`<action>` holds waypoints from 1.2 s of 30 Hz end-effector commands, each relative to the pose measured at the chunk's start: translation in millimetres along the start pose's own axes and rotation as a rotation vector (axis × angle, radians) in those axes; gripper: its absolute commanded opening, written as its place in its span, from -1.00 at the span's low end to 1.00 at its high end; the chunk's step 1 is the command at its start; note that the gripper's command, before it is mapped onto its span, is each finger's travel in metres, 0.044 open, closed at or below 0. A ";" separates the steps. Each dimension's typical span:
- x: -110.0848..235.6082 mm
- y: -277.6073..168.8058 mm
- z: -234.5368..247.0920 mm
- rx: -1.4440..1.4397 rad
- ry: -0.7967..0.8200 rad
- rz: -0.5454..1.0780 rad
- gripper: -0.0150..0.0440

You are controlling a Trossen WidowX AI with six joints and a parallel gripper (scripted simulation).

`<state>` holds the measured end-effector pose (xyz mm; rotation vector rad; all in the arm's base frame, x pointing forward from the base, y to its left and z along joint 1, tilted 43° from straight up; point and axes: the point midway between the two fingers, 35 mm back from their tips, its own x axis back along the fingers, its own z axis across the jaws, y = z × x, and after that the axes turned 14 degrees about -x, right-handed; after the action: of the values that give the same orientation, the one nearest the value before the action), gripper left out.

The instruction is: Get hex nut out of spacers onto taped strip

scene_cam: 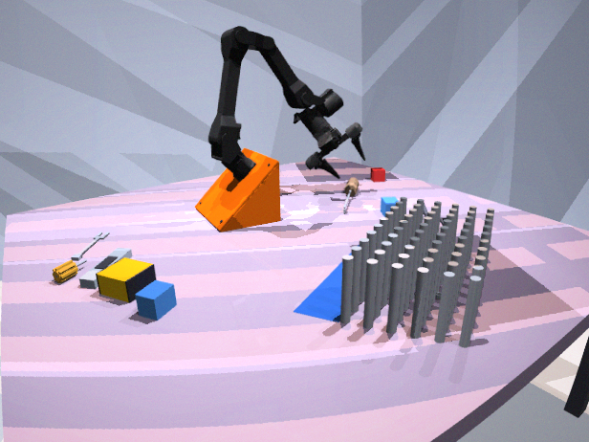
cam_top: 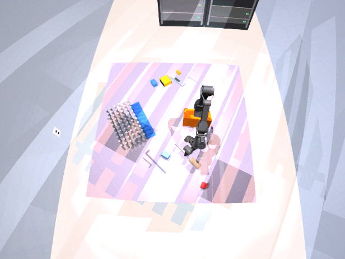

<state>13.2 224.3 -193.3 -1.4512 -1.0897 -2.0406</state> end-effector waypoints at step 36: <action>-5.4 -84.4 -16.1 0.049 -0.295 -0.390 1.00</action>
<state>-49.4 262.9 -230.6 -1.6434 -1.6106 -2.0593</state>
